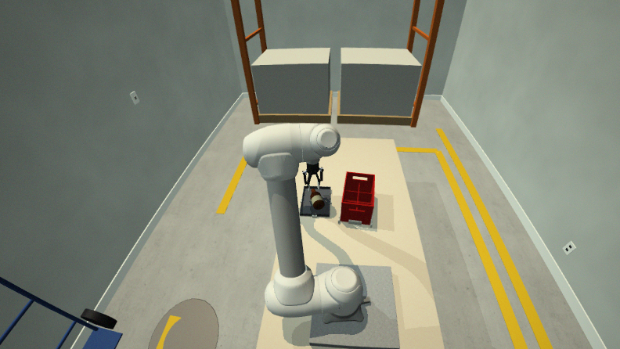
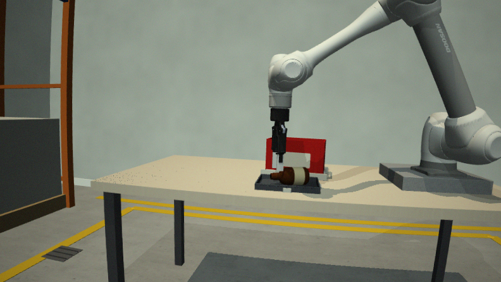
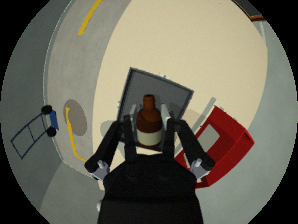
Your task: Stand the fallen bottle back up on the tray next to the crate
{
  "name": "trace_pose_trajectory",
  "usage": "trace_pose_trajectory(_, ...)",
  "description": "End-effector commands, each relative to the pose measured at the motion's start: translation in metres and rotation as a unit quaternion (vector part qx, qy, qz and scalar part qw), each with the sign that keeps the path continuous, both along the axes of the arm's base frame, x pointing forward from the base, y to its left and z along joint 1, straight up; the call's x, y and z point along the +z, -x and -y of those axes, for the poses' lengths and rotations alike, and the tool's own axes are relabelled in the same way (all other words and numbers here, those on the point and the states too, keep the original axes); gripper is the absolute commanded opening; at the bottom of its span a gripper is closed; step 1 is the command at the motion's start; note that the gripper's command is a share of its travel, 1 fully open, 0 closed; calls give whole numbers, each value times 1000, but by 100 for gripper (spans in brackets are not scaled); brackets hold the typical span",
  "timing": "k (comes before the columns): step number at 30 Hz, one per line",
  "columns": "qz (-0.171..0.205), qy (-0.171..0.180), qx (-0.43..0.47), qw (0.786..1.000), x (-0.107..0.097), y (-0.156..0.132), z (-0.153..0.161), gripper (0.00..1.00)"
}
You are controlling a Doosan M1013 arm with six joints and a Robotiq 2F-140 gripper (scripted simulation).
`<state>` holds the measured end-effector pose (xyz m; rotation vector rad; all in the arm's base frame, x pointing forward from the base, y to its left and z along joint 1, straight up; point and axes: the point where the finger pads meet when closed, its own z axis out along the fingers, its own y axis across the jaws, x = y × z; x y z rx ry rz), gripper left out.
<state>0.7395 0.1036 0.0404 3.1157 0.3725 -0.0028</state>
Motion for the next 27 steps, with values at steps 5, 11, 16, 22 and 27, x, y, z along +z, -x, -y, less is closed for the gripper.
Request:
trace_pose_trajectory(5, 0, 0, 0, 1000, -2, 0, 0, 44)
trace_pose_trajectory(11, 0, 0, 0, 1000, -7, 0, 0, 44)
trace_pose_trajectory(16, 0, 0, 0, 1000, -11, 0, 0, 44)
trace_pose_trajectory(22, 0, 0, 0, 1000, -18, 0, 0, 44)
trace_pose_trajectory(27, 0, 0, 0, 1000, -24, 0, 0, 44)
